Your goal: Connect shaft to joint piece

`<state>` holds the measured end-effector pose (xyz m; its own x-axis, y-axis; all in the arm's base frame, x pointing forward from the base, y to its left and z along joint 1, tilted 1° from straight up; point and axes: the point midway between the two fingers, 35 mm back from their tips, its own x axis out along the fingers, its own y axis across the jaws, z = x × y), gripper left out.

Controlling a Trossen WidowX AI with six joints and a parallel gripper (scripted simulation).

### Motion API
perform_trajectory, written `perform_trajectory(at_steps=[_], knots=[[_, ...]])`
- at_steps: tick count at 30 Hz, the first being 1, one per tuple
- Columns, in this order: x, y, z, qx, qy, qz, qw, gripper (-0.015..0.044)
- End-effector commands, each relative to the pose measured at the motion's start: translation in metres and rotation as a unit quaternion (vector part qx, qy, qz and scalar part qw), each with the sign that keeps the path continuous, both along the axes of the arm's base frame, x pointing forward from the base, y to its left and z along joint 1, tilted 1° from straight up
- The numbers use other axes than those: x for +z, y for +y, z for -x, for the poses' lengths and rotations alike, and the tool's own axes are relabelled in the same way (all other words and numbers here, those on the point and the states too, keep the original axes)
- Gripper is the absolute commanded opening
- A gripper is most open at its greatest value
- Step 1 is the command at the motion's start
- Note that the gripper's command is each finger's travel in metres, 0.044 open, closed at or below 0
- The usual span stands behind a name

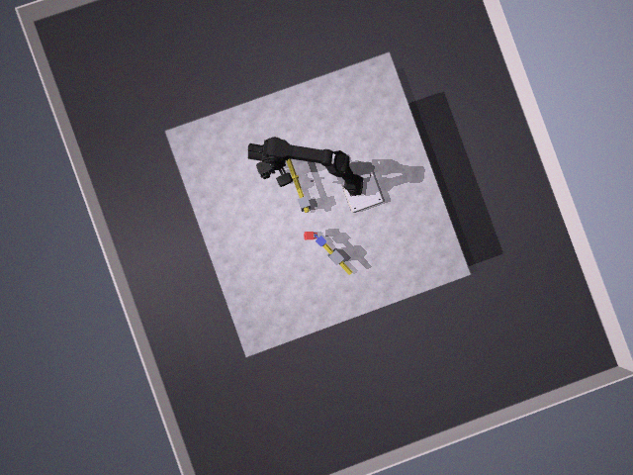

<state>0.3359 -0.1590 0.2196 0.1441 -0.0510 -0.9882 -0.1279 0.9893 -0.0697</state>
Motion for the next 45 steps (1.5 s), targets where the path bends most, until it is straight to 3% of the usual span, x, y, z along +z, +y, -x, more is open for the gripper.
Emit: perform_trajectory(at_steps=[1,8,16,26,45], knots=[[-0.003,0.065,-0.028,-0.011,0.003,-0.018,1.0,0.044],[-0.011,0.178,-0.052,-0.029,0.016,-0.026,0.999,0.044],[-0.019,0.298,-0.039,-0.047,0.023,-0.025,0.998,0.044],[-0.02,0.301,-0.038,-0.052,0.021,-0.025,0.998,0.044],[-0.035,0.303,-0.036,-0.183,-0.052,-0.037,0.981,0.044]])
